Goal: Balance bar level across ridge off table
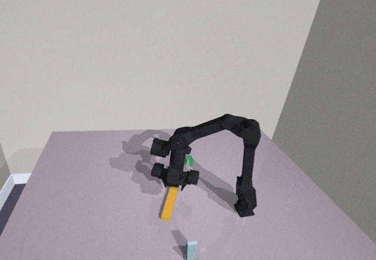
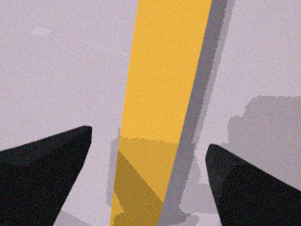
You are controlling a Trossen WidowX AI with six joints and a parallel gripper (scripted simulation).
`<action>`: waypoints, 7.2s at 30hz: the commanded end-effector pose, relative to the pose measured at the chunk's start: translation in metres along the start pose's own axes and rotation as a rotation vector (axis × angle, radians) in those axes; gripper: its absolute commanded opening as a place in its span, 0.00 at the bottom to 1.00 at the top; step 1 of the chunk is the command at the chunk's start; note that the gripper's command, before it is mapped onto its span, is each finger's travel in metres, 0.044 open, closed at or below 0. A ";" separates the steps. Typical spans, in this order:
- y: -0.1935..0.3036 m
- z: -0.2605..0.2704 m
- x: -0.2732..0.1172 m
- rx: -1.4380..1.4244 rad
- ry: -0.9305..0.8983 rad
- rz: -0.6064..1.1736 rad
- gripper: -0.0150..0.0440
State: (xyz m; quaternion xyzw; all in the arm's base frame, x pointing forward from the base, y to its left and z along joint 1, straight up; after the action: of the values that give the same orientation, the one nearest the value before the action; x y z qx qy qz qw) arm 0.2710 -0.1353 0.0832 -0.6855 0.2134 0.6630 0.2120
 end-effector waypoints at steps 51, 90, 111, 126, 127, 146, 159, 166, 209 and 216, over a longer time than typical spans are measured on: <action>-0.001 -0.005 -0.032 0.002 -0.001 0.001 0.25; -0.040 0.013 -0.098 -0.057 -0.001 -0.001 0.25; -0.112 0.052 -0.099 -0.185 -0.005 -0.009 0.25; -0.156 0.092 -0.100 -0.279 -0.008 -0.015 0.25; -0.159 0.095 -0.100 -0.286 -0.008 -0.015 0.25; -0.196 0.140 -0.100 -0.382 -0.011 -0.020 0.25; -0.198 0.140 -0.080 -0.382 -0.011 -0.020 0.25; -0.198 0.140 -0.068 -0.382 -0.011 -0.020 0.25; -0.197 0.140 -0.056 -0.383 -0.011 -0.020 0.25; -0.197 0.140 -0.056 -0.383 -0.011 -0.020 0.25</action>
State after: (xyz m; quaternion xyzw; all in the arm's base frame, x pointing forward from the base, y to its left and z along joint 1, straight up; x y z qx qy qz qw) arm 0.2676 0.1070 0.1363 -0.7113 0.0756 0.6936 0.0848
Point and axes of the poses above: the point midway between the two fingers, 35 mm back from their tips, its own x axis out along the fingers, its own z axis across the jaws, y = z × x, the point moved 2 cm from there along -x, back along the fingers, and after that the axes turned 12 degrees about x, right-handed, at the moved point
